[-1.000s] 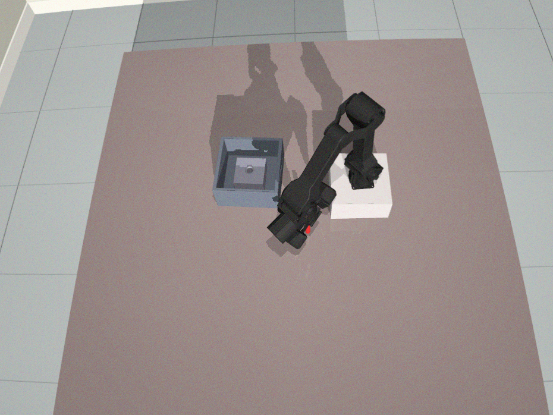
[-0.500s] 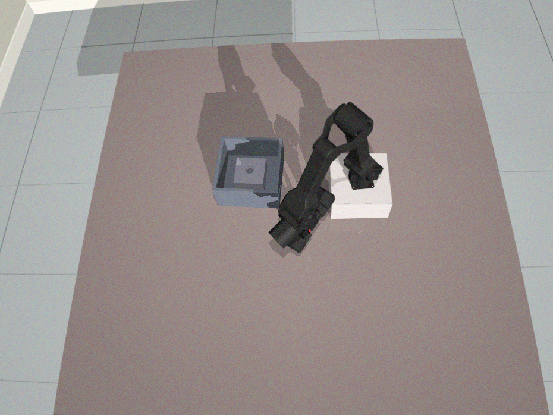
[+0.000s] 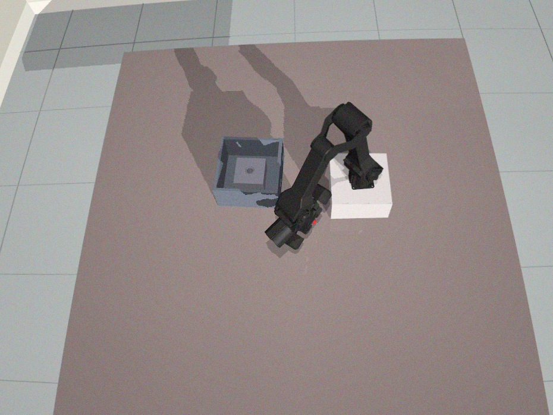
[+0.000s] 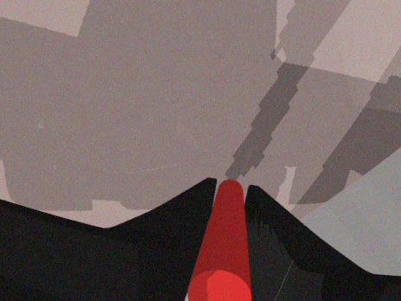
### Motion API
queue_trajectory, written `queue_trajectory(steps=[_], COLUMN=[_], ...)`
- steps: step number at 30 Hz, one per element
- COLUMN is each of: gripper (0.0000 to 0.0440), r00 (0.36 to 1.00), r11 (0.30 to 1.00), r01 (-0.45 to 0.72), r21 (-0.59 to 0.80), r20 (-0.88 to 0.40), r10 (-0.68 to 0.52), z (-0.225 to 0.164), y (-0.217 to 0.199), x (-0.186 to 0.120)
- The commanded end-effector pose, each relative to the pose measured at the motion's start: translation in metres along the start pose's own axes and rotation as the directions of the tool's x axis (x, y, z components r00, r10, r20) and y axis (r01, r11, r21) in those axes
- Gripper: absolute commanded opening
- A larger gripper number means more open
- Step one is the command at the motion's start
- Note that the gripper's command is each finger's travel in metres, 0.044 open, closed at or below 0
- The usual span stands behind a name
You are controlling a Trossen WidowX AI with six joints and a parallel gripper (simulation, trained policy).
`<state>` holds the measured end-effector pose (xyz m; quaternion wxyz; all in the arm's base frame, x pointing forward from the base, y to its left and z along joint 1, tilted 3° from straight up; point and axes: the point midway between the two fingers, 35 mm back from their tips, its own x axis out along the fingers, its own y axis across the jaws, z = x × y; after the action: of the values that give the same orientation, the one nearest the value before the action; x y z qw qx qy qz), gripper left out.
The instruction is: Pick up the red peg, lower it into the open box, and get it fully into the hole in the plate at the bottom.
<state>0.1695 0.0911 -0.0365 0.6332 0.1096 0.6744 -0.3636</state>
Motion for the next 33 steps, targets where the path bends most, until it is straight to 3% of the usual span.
queue_trajectory(steps=[1,18,33], gripper=[0.0,0.0,0.0], r00=[1.0,0.995,0.991], r11=[1.0,0.999,0.98], r01=[-0.004,0.001,-0.045], r21=[0.004,0.04,0.193], r20=[0.022,0.095,0.135], r10=[0.004,-0.005,0.019], z=[0.007,0.043,0.099], y=[-0.002,-0.019,-0.029], x=[-0.012,-0.068,-0.102])
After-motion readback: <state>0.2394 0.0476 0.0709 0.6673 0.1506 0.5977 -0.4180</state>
